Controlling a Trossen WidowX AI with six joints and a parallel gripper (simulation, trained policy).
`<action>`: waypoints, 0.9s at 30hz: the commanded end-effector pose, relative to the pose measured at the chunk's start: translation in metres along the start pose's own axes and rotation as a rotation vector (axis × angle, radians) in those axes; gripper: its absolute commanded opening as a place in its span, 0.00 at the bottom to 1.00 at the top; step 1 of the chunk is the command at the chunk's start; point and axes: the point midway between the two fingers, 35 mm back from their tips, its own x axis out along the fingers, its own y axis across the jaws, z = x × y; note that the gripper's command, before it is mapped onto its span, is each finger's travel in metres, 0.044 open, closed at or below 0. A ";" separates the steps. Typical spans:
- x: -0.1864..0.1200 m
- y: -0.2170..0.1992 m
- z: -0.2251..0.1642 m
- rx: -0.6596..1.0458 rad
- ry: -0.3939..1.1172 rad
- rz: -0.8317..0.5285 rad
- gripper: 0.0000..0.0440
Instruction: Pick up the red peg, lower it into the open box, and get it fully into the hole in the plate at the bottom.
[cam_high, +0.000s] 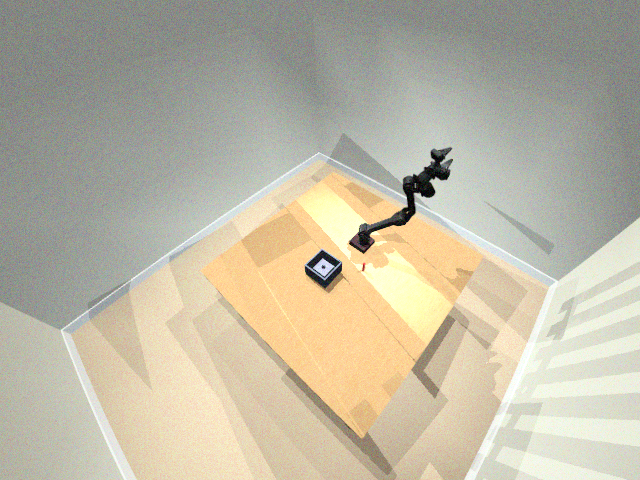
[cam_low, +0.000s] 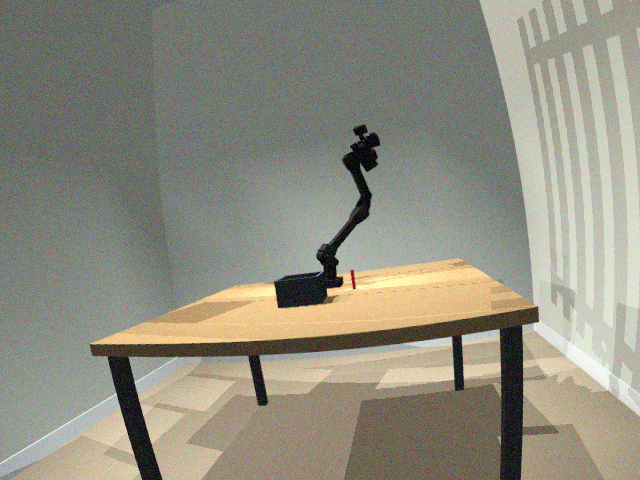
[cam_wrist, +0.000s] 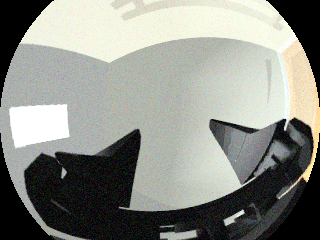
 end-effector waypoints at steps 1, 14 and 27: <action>-0.001 0.003 -0.003 -0.008 0.004 0.011 0.97; -0.050 0.101 -0.101 -0.004 0.237 0.376 1.00; -0.160 0.185 -0.178 0.019 0.495 0.751 1.00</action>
